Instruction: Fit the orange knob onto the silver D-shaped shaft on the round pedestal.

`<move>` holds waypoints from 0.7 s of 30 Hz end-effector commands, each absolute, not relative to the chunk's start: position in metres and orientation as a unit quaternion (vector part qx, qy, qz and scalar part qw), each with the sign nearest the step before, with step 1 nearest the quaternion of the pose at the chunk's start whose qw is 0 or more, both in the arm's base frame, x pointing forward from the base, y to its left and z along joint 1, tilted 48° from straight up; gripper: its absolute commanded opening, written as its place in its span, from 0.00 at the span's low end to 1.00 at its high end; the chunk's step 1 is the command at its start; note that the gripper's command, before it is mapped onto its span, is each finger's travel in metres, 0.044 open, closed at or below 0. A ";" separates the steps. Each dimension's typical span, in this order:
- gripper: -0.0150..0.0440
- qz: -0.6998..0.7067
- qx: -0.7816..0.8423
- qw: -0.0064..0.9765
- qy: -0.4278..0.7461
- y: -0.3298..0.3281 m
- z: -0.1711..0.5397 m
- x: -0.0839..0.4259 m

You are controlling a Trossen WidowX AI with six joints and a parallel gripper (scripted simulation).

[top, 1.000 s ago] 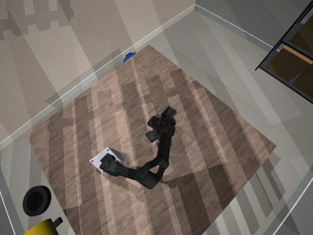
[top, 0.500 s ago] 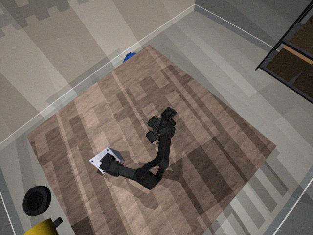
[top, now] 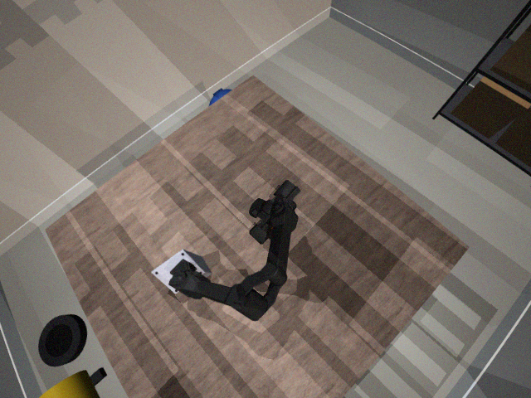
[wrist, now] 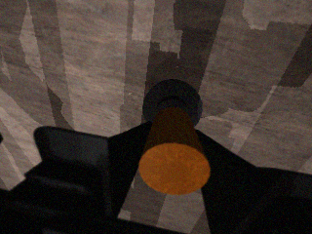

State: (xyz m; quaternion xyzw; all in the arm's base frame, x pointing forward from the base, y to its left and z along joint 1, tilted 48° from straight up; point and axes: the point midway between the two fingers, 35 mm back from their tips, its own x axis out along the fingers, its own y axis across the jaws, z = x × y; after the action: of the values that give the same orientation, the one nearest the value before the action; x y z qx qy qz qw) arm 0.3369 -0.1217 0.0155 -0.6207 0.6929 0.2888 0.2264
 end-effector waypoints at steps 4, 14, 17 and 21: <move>0.25 0.303 -0.627 0.212 0.686 -0.121 0.015 0.337; 0.25 0.303 -0.627 0.212 0.686 -0.122 0.015 0.337; 0.25 0.303 -0.627 0.212 0.686 -0.123 0.014 0.336; 0.25 0.303 -0.627 0.212 0.686 -0.124 0.014 0.336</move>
State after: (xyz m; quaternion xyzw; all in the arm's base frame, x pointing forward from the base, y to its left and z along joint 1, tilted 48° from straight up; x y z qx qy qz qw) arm 0.3361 -0.1231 0.0136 -0.6255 0.6865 0.3028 0.2138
